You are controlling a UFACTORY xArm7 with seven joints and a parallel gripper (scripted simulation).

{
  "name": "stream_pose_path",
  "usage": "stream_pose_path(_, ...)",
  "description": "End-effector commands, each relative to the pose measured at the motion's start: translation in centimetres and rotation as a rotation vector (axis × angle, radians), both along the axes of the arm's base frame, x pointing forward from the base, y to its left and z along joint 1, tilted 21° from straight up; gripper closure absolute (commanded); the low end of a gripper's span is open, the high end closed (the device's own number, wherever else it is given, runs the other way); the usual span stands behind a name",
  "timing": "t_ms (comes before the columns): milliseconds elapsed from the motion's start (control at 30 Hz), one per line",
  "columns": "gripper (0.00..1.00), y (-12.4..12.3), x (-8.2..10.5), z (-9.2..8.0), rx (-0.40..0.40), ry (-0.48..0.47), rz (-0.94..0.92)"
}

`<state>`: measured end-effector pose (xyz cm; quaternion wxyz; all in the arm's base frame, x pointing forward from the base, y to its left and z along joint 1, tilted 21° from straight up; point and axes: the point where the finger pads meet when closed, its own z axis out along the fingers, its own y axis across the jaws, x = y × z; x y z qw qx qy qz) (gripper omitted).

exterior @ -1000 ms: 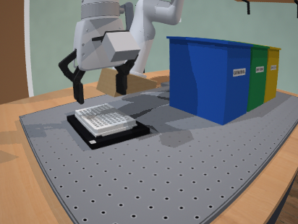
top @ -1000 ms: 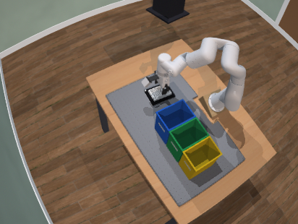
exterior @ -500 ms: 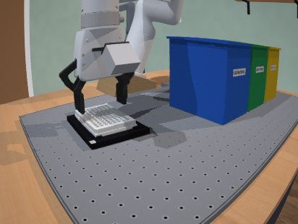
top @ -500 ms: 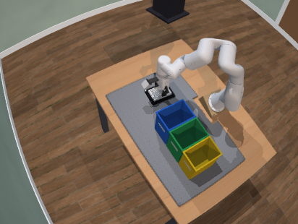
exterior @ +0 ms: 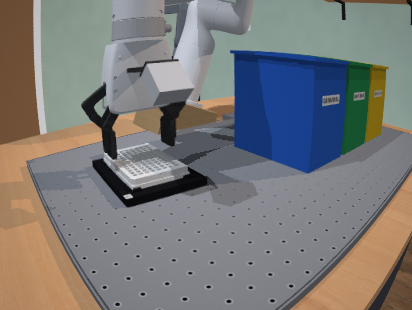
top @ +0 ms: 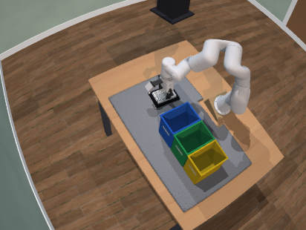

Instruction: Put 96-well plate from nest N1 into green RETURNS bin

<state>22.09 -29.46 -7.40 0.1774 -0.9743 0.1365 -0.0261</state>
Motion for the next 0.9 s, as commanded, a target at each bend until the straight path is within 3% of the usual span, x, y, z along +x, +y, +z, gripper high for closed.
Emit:
stream_pose_path(0, 0.00, -0.1, 0.1, -0.2, -0.003, -0.001, -0.001)
stream_pose_path(867, 0.00, 0.4, 0.2, -1.6, -0.003, -0.001, -0.001)
